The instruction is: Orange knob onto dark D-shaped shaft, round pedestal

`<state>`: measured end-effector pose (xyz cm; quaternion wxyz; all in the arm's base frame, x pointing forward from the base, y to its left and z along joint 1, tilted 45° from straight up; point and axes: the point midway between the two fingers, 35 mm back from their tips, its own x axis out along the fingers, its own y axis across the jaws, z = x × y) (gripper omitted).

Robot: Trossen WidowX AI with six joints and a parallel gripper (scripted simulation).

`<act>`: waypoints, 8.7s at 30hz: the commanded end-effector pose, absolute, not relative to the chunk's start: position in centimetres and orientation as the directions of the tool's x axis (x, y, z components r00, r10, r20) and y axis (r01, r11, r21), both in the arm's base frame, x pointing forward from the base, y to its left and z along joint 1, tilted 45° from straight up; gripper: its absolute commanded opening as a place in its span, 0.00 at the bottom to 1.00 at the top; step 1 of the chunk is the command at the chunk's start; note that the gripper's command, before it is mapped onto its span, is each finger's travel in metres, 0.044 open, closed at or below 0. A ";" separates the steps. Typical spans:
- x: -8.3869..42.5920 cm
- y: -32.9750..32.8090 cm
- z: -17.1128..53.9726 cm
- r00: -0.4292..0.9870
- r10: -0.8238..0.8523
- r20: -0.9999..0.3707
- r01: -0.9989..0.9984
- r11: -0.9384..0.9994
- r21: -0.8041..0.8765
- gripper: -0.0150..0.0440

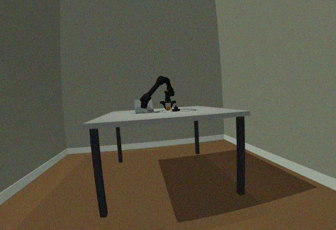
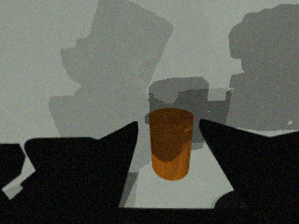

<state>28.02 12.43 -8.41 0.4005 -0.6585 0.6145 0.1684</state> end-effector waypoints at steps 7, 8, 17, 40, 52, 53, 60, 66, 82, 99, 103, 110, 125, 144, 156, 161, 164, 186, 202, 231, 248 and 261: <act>28.1 12.3 -8.4 0.192 -0.677 -0.711 -0.945 0.068 -0.321 0.66; 28.1 12.3 -8.4 0.192 -0.677 -0.711 -0.945 0.068 -0.321 0.66; 28.1 12.3 -8.4 0.192 -0.677 -0.711 -0.945 0.068 -0.321 0.56; 27.4 11.9 -6.5 0.265 -0.400 -0.878 -0.945 0.074 -0.319 0.56; 27.0 11.3 -5.4 0.297 -0.203 -0.933 -0.946 0.073 -0.317 0.56; 26.9 11.2 -5.3 0.299 -0.186 -0.936 -0.946 0.073 -0.317 0.56; 26.7 10.7 -4.7 0.312 -0.066 -0.948 -0.946 0.072 -0.316 0.56; 26.5 10.2 -4.3 0.318 0.037 -0.947 -0.946 0.071 -0.315 0.56; 26.0 8.7 -3.4 0.319 0.307 -0.896 -0.947 0.069 -0.314 0.56; 26.0 8.5 -3.2 0.318 0.337 -0.886 -0.947 0.065 -0.315 0.69; 26.0 8.5 -3.2 0.318 0.337 -0.886 -0.947 0.065 -0.315 0.69; 26.0 8.5 -3.2 0.318 0.337 -0.886 -0.947 0.065 -0.315 0.69; 26.0 8.5 -3.2 0.318 0.337 -0.886 -0.947 0.065 -0.315 1.00; 24.5 14.0 2.4 0.311 0.326 -0.893 -0.950 0.068 -0.306 1.00; 23.2 14.0 2.2 0.101 -0.485 -0.869 -0.968 0.155 -0.199 1.00; 23.8 15.0 4.1 0.189 -0.677 -0.711 -0.946 0.068 -0.317 1.00; 23.8 15.0 4.1 0.189 -0.677 -0.711 -0.946 0.068 -0.317 1.00; 23.8 15.0 4.1 0.189 -0.677 -0.711 -0.076 0.712 -0.698 1.00; 24.0 14.5 3.5 0.190 -0.677 -0.711 -0.011 0.723 -0.691 1.00; 25.5 10.0 -1.3 0.191 -0.677 -0.711 -0.011 0.723 -0.691 1.00; 26.0 8.1 -3.2 0.191 -0.678 -0.710 -0.011 0.722 -0.692 1.00; 26.1 7.0 -4.2 0.191 -0.679 -0.708 -0.010 0.720 -0.694 0.91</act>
